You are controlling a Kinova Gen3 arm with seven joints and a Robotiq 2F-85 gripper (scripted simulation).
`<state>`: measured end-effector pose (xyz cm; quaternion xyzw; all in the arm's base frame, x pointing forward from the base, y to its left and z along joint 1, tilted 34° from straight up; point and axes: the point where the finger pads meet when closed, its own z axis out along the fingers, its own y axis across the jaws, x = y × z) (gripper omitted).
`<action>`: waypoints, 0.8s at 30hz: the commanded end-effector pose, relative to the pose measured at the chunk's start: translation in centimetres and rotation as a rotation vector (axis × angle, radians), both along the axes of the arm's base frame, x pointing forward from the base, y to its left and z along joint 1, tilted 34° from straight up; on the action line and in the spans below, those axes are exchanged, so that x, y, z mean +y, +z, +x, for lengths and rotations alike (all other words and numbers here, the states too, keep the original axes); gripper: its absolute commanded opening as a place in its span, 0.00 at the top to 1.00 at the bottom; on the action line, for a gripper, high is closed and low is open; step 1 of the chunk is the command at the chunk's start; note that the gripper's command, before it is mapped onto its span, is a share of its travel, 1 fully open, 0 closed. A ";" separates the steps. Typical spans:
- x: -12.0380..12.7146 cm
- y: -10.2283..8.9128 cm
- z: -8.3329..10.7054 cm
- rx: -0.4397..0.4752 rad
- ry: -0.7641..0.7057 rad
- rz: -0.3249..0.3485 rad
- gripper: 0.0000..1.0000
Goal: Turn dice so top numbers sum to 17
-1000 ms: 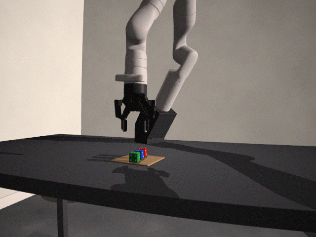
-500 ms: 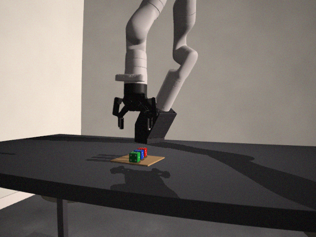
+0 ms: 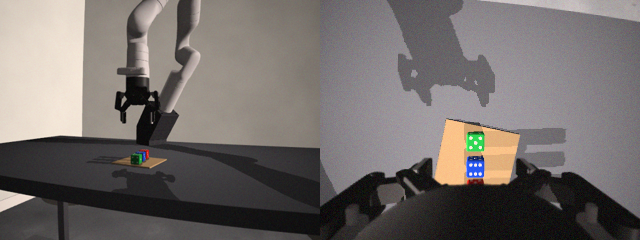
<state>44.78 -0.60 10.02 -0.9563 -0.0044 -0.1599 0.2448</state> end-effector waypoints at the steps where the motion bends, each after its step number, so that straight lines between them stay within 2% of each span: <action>1: -1.0 1.7 0.0 -0.016 -0.007 -0.010 0.00; 7: -2.3 4.1 -0.9 -0.016 -0.007 -0.010 0.00; 11: -2.8 5.0 -1.3 -0.016 -0.007 -0.010 0.00; 24: -3.0 5.2 -1.4 -0.016 -0.007 -0.009 0.00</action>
